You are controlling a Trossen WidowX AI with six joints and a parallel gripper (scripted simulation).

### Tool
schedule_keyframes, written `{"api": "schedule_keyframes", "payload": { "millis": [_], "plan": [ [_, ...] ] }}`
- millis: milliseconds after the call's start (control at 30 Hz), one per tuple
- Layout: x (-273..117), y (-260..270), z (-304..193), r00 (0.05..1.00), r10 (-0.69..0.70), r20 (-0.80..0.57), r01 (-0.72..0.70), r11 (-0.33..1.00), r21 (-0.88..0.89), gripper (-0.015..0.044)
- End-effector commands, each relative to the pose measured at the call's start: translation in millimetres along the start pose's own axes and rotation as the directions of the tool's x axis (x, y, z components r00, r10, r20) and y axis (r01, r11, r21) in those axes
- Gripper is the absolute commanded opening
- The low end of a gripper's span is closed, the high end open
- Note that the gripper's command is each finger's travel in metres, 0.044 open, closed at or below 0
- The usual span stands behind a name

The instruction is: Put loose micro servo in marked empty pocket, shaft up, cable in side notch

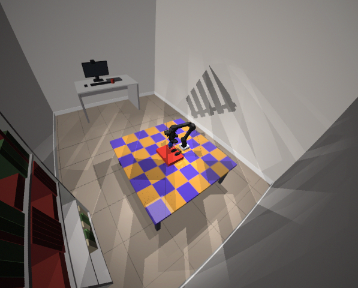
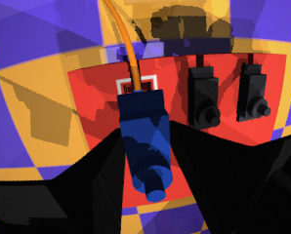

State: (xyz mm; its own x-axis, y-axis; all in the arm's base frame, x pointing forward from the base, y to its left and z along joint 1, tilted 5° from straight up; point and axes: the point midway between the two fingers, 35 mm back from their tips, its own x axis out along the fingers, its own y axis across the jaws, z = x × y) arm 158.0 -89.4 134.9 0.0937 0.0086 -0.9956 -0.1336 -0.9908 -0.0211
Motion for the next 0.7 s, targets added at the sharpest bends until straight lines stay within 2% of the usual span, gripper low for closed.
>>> {"api": "schedule_keyframes", "payload": {
  "millis": [0,667],
  "plan": [
    [0.7,-1.0,4.9,1.000,-0.005,-0.004,0.005,1.000,-0.003,0.0000],
    [20.0,-1.1,3.8,1.000,-0.005,-0.004,0.005,1.000,-0.003,0.0000]
  ]
}}
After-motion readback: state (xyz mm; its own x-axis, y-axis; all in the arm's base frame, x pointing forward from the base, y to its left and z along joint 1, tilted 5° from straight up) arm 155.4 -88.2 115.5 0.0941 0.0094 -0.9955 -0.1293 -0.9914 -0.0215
